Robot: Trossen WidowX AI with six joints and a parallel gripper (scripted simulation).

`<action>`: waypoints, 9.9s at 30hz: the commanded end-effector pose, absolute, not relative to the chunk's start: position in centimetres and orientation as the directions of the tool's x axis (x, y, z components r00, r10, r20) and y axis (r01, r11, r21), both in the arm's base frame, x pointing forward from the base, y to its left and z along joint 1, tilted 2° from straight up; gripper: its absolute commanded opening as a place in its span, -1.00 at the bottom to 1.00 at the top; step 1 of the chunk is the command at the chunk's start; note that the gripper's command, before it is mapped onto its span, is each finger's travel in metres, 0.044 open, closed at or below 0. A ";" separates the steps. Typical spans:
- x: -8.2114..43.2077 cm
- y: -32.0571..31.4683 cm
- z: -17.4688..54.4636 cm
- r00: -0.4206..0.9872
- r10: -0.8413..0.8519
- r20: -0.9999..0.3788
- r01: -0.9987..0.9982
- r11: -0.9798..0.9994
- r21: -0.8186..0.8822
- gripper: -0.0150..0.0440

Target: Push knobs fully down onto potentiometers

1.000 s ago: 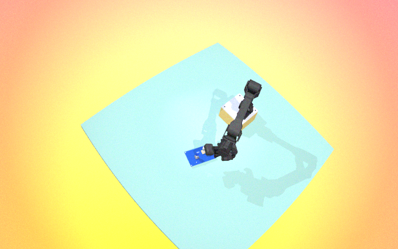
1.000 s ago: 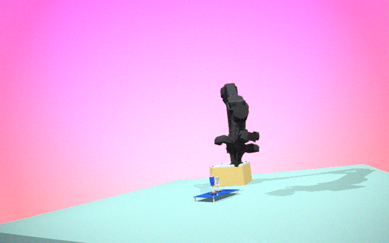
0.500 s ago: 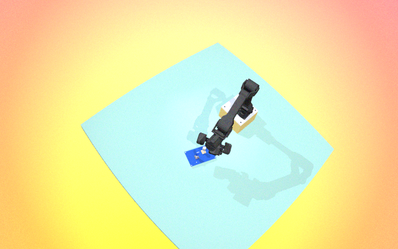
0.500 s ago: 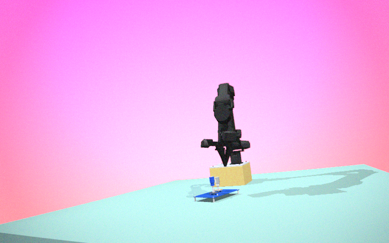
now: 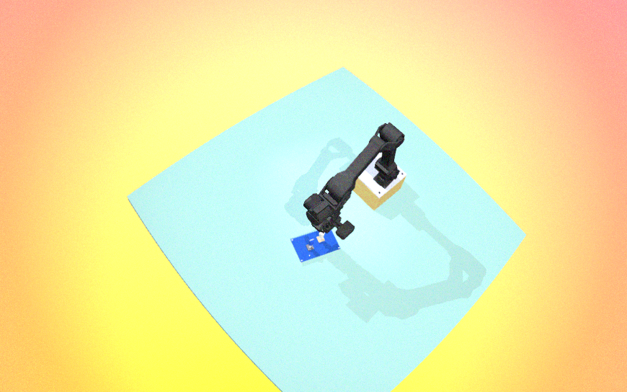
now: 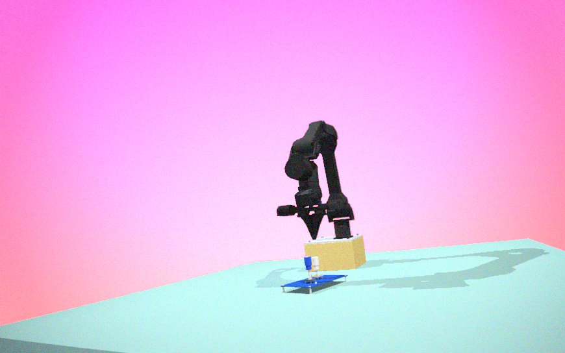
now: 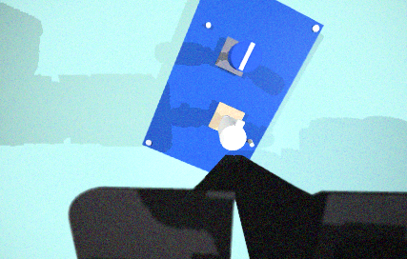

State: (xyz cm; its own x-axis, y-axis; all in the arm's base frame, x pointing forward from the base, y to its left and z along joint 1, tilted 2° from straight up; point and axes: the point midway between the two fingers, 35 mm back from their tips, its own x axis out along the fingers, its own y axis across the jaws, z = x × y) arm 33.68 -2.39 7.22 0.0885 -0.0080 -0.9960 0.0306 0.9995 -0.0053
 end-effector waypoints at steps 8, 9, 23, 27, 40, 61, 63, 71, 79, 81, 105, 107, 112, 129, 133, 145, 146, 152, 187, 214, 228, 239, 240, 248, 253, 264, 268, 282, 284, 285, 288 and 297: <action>33.6 -3.0 5.3 0.062 0.014 -0.998 0.117 0.993 0.021 -0.49; 33.6 -3.0 5.0 0.062 0.014 -0.998 0.117 0.993 0.021 -0.49; 33.6 -3.0 4.9 0.062 0.014 -0.998 0.117 0.993 0.021 -0.49; 33.6 -3.0 4.3 0.062 0.014 -0.998 0.117 0.993 0.022 -0.49; 33.7 -3.0 2.9 0.062 0.014 -0.998 0.117 0.993 0.022 -0.49; 33.7 -3.0 2.9 0.062 0.014 -0.998 0.117 0.993 0.022 -0.49; 33.7 -3.0 2.9 0.062 0.014 -0.998 0.117 0.993 0.022 -0.49; 33.7 -3.0 2.7 0.062 0.014 -0.998 0.117 0.993 0.022 -0.49; 33.7 -3.0 2.5 0.062 0.014 -0.998 0.117 0.993 0.022 -0.49; 33.7 -3.0 2.4 0.062 0.014 -0.998 0.117 0.993 0.022 -0.49; 33.7 -3.0 2.5 0.062 0.014 -0.998 0.117 0.993 0.022 -0.49; 33.7 -3.0 2.5 0.062 0.014 -0.998 0.117 0.993 0.022 -0.49; 33.7 -3.0 2.2 0.062 0.014 -0.998 0.117 0.993 0.022 -0.49; 33.8 -3.0 1.7 0.062 0.014 -0.998 0.117 0.993 0.022 -0.49; 33.8 -3.0 1.7 0.062 0.014 -0.998 0.117 0.993 0.022 -0.49; 33.8 -2.9 1.3 0.062 0.014 -0.998 0.117 0.993 0.022 -0.49; 33.8 -2.9 1.3 0.062 0.014 -0.998 0.117 0.993 0.022 -0.49; 33.8 -2.9 1.3 0.062 0.014 -0.998 0.117 0.993 0.022 -0.49; 33.9 -2.9 0.3 0.062 0.014 -0.998 0.117 0.993 0.022 -0.49; 33.9 -2.9 -0.3 0.062 0.014 -0.998 0.117 0.993 0.022 -0.49; 33.9 -2.9 -0.5 0.062 0.014 -0.998 0.117 0.993 0.022 -0.49; 33.9 -2.9 -0.5 0.062 0.014 -0.998 0.117 0.993 0.022 -0.49; 33.9 -2.9 -0.5 0.062 0.014 -0.998 0.117 0.993 0.022 -0.49; 33.9 -2.9 -0.6 0.062 0.014 -0.998 0.117 0.993 0.022 -0.49; 33.9 -2.9 -0.6 0.062 0.014 -0.998 0.117 0.993 0.022 -0.49; 33.9 -2.9 -0.7 0.062 0.014 -0.998 0.117 0.993 0.022 -0.49; 33.9 -2.9 -0.7 0.062 0.014 -0.998 0.117 0.993 0.022 -0.49; 33.9 -2.9 -0.7 0.062 0.014 -0.998 0.117 0.993 0.022 -0.49; 33.9 -2.9 -0.7 0.062 0.014 -0.998 0.117 0.993 0.022 -0.49; 33.9 -2.9 -0.7 0.062 0.014 -0.998 0.117 0.993 0.022 -0.49; 33.9 -2.9 -0.8 0.062 0.014 -0.998 0.117 0.993 0.022 -0.49; 33.9 -2.9 -0.8 0.062 0.014 -0.998 0.117 0.993 0.022 -0.49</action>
